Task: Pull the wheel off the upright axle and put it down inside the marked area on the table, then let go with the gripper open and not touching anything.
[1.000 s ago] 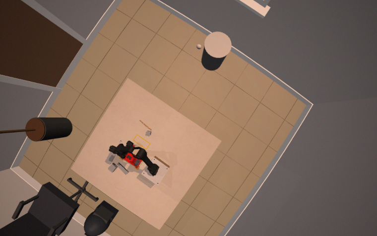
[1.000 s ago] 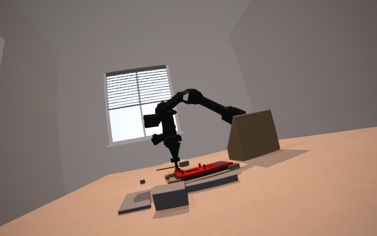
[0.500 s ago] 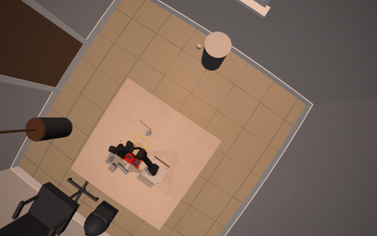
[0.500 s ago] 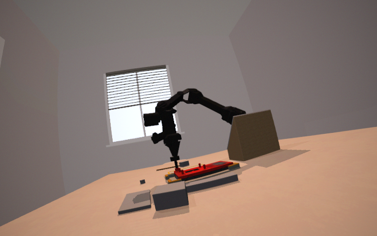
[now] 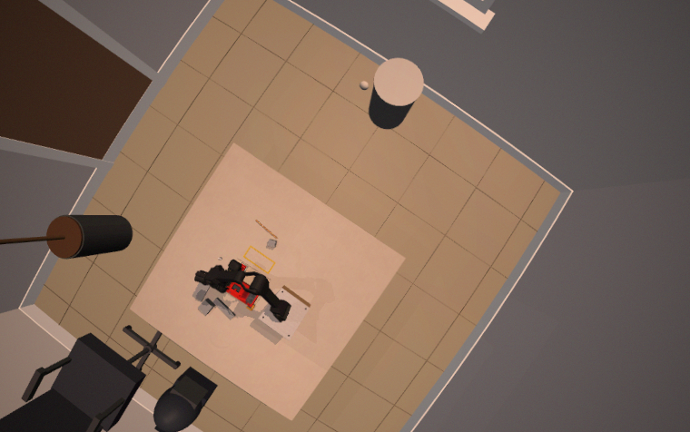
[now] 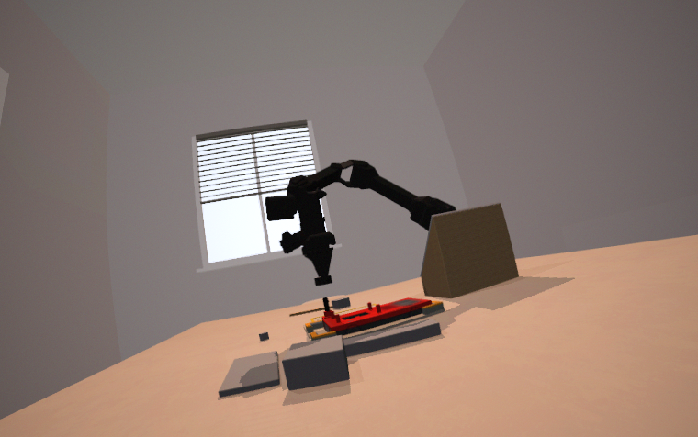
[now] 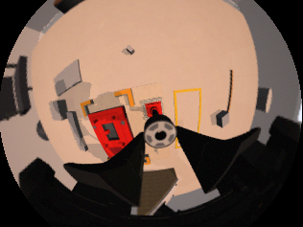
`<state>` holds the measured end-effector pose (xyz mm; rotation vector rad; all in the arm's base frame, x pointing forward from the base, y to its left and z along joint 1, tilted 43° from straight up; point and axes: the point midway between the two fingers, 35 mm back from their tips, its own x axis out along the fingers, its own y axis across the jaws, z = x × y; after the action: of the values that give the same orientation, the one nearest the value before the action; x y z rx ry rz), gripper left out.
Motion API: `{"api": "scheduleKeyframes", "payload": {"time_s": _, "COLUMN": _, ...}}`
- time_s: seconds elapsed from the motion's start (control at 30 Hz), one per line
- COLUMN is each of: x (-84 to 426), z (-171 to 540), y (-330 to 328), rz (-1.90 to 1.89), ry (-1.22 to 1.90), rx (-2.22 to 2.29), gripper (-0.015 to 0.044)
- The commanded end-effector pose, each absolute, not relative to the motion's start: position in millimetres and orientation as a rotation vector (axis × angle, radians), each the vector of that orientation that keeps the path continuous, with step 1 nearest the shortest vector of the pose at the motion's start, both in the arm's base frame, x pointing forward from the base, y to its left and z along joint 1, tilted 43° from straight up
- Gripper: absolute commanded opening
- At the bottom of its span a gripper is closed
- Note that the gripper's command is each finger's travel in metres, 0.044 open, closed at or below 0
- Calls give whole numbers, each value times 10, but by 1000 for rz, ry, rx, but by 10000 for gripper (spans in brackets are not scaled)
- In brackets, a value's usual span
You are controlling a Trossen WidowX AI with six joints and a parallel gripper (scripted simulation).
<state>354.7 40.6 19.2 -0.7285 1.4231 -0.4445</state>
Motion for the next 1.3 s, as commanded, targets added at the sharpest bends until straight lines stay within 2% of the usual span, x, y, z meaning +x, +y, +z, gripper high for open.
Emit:
{"api": "scheduleKeyframes", "payload": {"time_s": 0.0, "x": 3546, "z": 196, "y": 403, "rz": -444, "ry": 1423, "rx": -728, "gripper": 0}}
{"api": "scheduleKeyframes", "payload": {"time_s": 1.27, "x": 3165, "z": 936, "y": -349, "rz": -448, "ry": 1415, "rx": -723, "gripper": 0}}
